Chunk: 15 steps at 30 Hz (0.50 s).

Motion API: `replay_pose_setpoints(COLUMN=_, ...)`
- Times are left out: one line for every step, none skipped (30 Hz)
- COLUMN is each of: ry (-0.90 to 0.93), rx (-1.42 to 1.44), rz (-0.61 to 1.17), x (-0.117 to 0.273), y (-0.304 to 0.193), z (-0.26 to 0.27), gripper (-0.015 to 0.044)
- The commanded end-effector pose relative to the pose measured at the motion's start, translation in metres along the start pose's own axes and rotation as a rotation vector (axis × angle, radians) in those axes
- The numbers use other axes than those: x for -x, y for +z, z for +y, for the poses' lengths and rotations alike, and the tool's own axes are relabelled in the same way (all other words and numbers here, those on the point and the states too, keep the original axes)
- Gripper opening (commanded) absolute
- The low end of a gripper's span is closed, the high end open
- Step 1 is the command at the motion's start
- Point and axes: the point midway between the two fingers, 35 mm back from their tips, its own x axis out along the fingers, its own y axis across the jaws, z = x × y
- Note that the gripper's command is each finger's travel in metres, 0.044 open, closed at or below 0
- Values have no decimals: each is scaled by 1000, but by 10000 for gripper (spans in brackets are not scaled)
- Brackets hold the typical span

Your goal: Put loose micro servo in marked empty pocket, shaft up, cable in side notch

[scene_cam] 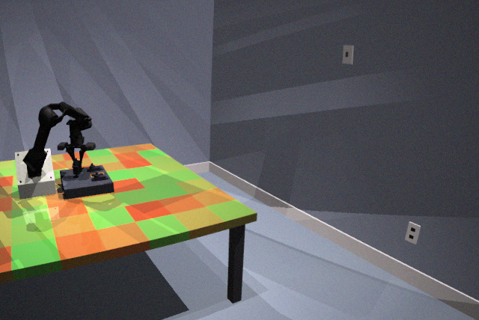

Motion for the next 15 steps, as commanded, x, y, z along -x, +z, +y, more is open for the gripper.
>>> replay_pose_setpoints(ry=-4, rx=-139, rz=-1, x=1, y=-1, z=-1, gripper=0)
replay_pose_setpoints(ry=-4, rx=-173, rz=-1, x=1, y=-1, z=-1, gripper=0)
replay_pose_setpoints(ry=-4, rx=-208, rz=-1, x=1, y=-1, z=-1, gripper=0)
replay_pose_setpoints(ry=-4, rx=-242, rz=-1, x=1, y=-1, z=-1, gripper=0)
replay_pose_setpoints(ry=-4, rx=-277, rz=-1, x=1, y=-1, z=-1, gripper=0)
replay_pose_setpoints(ry=-4, rx=-311, rz=-1, x=1, y=-1, z=-1, gripper=0)
replay_pose_setpoints(ry=-4, rx=-345, rz=-1, x=1, y=-1, z=-1, gripper=0)
replay_pose_setpoints(ry=-4, rx=-380, rz=-1, x=1, y=-1, z=-1, gripper=0)
replay_pose_setpoints(ry=-4, rx=-414, rz=-1, x=1, y=-1, z=-1, gripper=0)
replay_pose_setpoints(ry=-4, rx=-449, rz=-1, x=1, y=-1, z=-1, gripper=0)
replay_pose_setpoints(ry=-4, rx=-483, rz=-1, x=1, y=-1, z=-1, gripper=0)
replay_pose_setpoints(ry=-4, rx=-517, rz=-1, x=1, y=-1, z=-1, gripper=0)
replay_pose_setpoints(ry=-4, rx=-552, rz=-1, x=1, y=-1, z=-1, gripper=0)
replay_pose_setpoints(ry=-4, rx=-586, rz=-1, x=1, y=-1, z=-1, gripper=0)
replay_pose_setpoints(ry=-4, rx=-621, rz=-1, x=1, y=-1, z=-1, gripper=0)
